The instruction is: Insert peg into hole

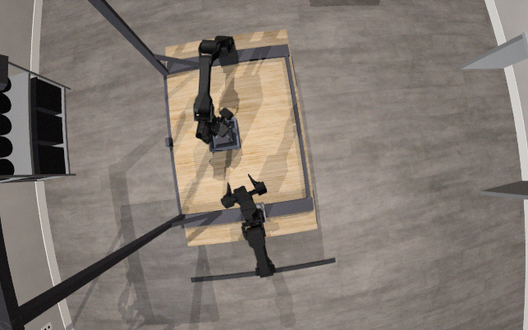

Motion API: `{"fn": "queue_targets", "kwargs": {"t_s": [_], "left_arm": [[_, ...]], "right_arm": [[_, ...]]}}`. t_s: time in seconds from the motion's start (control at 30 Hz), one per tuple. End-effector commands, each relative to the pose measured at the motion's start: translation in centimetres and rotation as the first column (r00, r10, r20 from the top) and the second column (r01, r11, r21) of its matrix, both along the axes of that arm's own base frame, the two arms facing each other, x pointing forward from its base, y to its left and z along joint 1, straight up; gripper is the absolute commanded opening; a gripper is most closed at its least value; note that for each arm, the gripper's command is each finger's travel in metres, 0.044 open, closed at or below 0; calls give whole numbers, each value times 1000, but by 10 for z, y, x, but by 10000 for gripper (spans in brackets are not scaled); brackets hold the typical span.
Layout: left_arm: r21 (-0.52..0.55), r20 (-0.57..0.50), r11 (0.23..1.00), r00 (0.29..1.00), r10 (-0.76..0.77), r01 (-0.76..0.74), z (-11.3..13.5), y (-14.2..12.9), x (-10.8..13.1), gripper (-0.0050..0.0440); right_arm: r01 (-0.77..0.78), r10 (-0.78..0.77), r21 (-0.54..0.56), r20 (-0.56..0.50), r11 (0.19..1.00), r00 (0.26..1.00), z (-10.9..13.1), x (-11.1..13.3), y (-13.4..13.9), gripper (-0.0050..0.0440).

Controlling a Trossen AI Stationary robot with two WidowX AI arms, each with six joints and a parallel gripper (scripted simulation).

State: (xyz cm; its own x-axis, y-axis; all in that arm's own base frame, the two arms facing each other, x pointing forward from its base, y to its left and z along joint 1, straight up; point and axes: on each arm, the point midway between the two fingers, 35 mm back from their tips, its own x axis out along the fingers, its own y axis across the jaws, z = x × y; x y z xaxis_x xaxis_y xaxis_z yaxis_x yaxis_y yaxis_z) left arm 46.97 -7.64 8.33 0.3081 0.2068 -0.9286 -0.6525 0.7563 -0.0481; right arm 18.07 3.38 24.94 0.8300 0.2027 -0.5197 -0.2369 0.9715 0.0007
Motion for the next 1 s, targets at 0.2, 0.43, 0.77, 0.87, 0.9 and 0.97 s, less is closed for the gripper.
{"fn": "queue_targets", "kwargs": {"t_s": [0.2,0.43,0.77,0.87,0.9,0.97], "left_arm": [[12,-24,996,996,85,-85,-6,-8,5,28],[15,-31,996,996,89,-89,-14,-5,4,28],[14,-30,996,996,86,-86,-26,-5,2,28],[9,-16,996,996,86,-86,-21,-6,5,28],[6,-5,996,996,86,-86,-18,-7,8,28],[6,-5,996,996,86,-86,-16,-6,5,28]], "right_arm": [[-3,3,-2,6,1000,1000,5,-4,1,440],[-2,2,-2,6,1000,1000,5,-4,0,440],[0,0,-3,-2,1000,1000,2,-4,0,440],[0,0,-3,-2,1000,1000,2,-4,0,440],[0,0,-3,-2,1000,1000,2,-4,0,440],[0,0,-3,-2,1000,1000,2,-4,0,440]]}}
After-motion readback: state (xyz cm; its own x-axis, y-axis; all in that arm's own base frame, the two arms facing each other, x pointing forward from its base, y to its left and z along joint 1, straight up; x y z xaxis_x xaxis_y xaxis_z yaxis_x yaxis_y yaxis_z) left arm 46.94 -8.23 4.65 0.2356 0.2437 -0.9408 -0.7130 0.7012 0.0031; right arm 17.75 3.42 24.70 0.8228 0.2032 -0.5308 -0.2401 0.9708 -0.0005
